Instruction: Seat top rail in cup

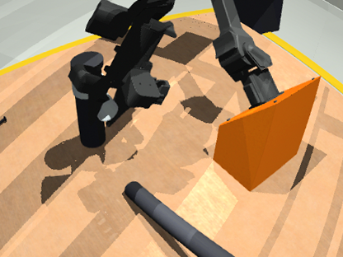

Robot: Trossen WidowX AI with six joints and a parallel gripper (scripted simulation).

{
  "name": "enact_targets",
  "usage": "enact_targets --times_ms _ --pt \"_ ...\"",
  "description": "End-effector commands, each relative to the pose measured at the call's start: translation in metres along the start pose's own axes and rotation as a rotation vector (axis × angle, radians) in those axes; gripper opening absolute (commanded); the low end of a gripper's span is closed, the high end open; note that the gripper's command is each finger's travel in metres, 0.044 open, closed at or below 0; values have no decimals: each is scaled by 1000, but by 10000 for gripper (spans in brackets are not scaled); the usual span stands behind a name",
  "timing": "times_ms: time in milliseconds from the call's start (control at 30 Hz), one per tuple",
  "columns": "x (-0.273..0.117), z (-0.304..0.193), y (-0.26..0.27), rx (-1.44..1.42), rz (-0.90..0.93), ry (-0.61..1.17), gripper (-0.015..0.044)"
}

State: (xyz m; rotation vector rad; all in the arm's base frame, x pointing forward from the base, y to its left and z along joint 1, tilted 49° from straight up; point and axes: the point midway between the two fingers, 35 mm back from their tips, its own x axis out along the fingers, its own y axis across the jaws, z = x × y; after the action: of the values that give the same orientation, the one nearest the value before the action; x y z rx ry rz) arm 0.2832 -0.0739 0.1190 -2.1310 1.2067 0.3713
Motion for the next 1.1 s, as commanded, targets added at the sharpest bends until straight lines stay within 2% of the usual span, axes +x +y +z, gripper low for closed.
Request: enact_targets --times_ms 0,533,1067 --pt "0 0 0 0 0 0 26" --pt "-9 13 -6 0 5 -11 440" --pt "-32 38 -18 4 -1 -21 440"
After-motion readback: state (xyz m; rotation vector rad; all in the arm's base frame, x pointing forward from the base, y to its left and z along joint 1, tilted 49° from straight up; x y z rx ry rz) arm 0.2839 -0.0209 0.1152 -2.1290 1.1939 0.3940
